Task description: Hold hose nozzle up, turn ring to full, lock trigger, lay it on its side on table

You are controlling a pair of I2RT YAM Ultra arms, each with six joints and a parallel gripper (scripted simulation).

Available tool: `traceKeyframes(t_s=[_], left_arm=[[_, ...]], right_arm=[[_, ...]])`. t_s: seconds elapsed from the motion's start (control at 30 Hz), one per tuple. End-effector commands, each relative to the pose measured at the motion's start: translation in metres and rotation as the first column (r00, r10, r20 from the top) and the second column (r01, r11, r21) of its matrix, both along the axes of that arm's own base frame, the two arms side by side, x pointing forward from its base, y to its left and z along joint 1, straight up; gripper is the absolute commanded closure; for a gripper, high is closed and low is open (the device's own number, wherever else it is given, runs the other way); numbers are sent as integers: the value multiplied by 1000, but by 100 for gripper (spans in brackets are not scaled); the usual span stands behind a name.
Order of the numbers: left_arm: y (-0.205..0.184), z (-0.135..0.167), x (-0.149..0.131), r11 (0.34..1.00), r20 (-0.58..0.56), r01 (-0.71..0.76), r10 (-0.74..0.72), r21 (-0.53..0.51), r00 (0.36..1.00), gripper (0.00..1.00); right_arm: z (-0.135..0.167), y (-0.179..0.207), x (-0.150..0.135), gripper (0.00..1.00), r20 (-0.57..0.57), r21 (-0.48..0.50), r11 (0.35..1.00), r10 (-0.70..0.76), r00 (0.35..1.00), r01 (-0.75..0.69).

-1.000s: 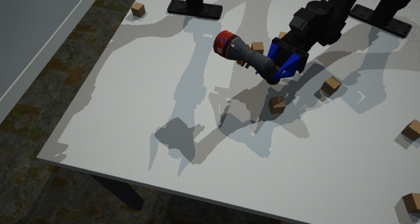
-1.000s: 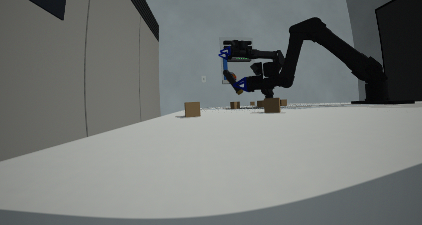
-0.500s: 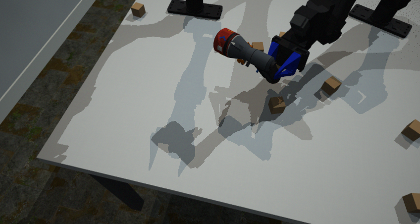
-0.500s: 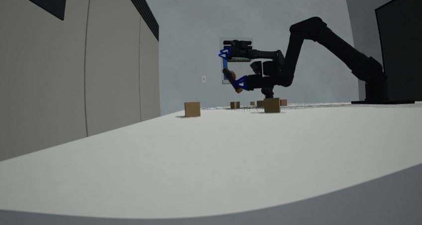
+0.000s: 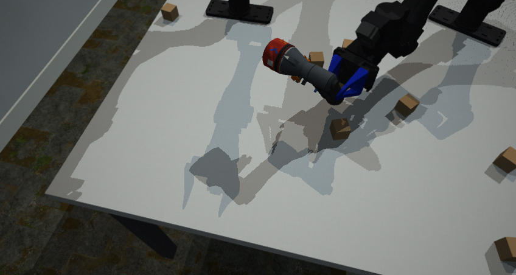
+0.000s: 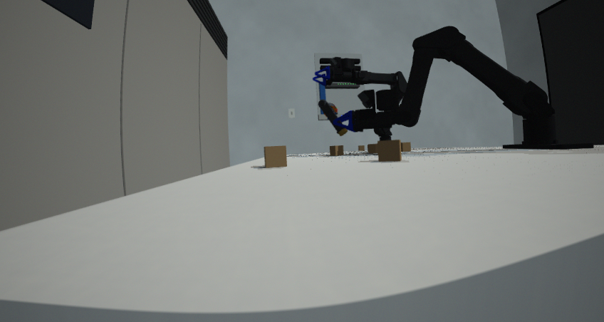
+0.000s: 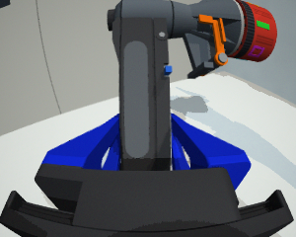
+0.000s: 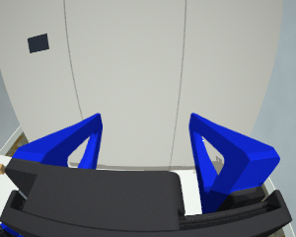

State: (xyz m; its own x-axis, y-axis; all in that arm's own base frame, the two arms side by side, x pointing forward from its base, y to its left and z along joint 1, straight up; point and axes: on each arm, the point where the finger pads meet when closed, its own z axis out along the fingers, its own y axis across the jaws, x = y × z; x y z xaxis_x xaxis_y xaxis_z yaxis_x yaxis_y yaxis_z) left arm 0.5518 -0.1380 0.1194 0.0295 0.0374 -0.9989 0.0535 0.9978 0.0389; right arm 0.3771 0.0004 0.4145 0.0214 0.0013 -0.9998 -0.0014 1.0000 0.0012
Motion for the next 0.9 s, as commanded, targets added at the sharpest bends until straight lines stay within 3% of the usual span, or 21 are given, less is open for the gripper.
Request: traceKeyframes(t_s=[0.0, 0.57, 0.6, 0.87], left_arm=[[5, 60, 2, 992, 260, 27, 5, -120, 966, 64], [4, 68, 1, 992, 284, 27, 9, -124, 959, 64], [4, 68, 1, 992, 284, 27, 9, -124, 959, 64], [4, 67, 2, 992, 282, 27, 8, -121, 959, 64]], right_arm=[[29, 1, -7, 24, 71, 6, 1000, 4, 997, -4], [29, 1, -7, 24, 71, 6, 1000, 4, 997, -4], [29, 1, -7, 13, 71, 6, 1000, 4, 997, -4], [29, 1, -7, 13, 71, 5, 1000, 4, 997, -4]])
